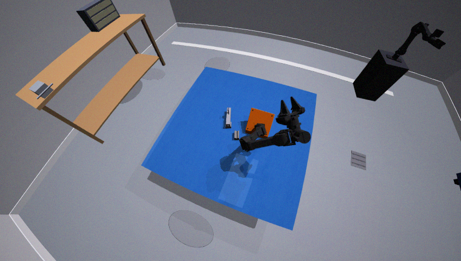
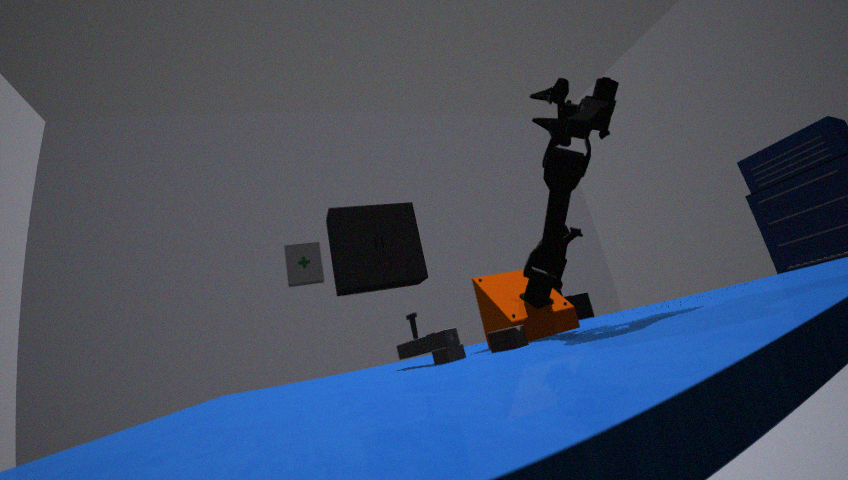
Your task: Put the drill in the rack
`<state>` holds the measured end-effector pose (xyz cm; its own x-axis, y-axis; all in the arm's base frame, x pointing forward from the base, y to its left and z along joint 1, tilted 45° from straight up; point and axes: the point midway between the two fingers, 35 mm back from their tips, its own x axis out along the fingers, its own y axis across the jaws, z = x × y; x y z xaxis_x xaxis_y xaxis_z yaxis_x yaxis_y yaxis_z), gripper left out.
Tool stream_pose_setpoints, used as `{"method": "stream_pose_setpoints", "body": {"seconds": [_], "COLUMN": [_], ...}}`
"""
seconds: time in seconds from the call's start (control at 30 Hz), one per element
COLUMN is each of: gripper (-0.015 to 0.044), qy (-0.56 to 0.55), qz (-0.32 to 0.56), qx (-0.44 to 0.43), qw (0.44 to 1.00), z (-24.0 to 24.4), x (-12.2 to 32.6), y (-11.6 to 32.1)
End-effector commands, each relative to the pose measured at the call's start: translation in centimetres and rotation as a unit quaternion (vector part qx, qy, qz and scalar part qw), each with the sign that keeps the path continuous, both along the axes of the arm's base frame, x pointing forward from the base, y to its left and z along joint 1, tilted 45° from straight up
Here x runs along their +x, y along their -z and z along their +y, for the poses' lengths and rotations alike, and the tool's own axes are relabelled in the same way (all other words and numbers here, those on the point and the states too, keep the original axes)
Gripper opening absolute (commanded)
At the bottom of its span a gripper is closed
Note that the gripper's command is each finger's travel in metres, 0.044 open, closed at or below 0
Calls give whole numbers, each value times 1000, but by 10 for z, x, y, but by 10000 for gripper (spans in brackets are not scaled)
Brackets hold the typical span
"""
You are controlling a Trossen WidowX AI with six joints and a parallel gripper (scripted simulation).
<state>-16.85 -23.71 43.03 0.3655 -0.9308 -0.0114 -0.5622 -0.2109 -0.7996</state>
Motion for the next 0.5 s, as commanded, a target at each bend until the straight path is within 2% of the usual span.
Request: {"method": "stream_pose_setpoints", "body": {"seconds": [0.0, 0.27, 0.33, 0.47], "gripper": [374, 164, 111, 6], "qy": [0, 0, 2, -42], "qz": [0, -4, -38, -150], "qx": [0, 2, 20, 97], "qw": [1000, 1000, 999, 983], "z": [0, -1, -5, -48], "x": [0, 1, 5, 18], "y": [0, 0, 2, 32]}}
